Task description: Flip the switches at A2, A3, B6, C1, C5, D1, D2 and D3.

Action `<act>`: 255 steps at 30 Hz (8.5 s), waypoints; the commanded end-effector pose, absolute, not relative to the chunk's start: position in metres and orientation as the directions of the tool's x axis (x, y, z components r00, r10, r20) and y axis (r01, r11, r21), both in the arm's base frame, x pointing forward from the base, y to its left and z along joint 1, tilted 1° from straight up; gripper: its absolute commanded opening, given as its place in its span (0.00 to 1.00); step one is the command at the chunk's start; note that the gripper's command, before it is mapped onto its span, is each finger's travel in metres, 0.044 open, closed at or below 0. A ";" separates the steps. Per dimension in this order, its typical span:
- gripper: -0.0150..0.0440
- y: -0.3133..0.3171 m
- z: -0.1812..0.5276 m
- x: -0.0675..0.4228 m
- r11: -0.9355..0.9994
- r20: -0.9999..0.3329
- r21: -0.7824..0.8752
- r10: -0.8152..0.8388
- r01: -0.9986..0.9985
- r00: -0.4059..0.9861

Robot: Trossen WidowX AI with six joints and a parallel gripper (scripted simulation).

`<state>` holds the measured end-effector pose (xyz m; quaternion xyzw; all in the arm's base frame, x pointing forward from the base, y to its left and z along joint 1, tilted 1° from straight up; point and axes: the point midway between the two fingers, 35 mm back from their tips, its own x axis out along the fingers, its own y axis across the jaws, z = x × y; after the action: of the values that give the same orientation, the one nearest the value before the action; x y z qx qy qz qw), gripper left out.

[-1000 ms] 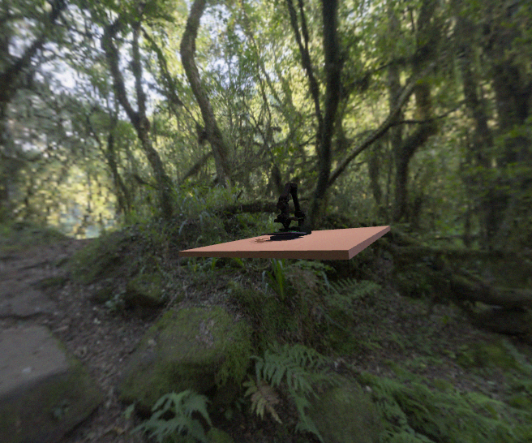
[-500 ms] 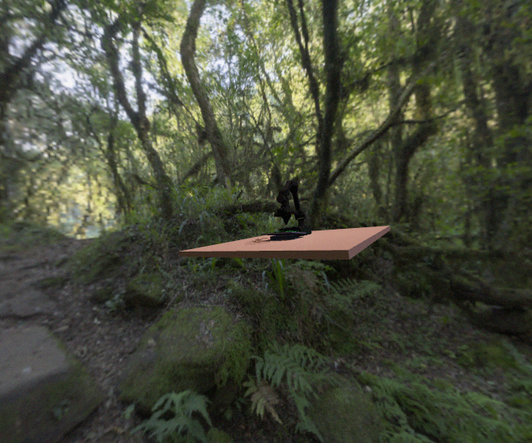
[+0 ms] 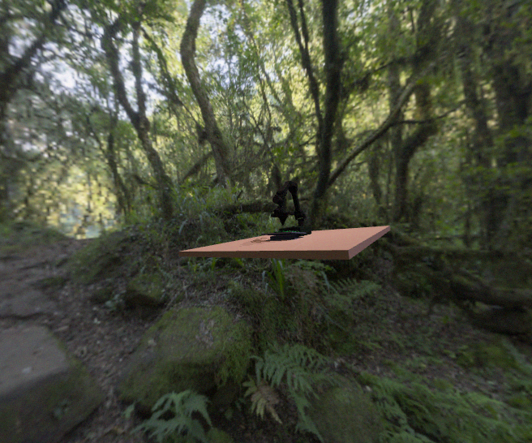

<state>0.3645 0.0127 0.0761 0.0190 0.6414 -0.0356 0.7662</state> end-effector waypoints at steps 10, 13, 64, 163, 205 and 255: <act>0.25 0.011 0.048 0.365 0.997 -0.989 -0.014 -0.025 0.074 0.146; 0.25 0.011 0.045 0.365 0.997 -0.989 -0.014 -0.025 0.074 0.146; 0.25 0.011 0.032 0.368 0.997 -0.989 -0.014 -0.025 0.074 0.146; 0.25 -0.071 0.024 0.301 0.997 -0.981 -0.022 -0.036 0.074 0.192; 0.25 -0.071 0.043 0.300 0.997 -0.983 -0.025 -0.038 0.077 0.182; 0.25 0.076 0.018 0.272 0.997 -0.982 -0.009 -0.023 0.074 0.190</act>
<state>0.2719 0.0772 0.0246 0.0220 0.6341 -0.0284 0.7724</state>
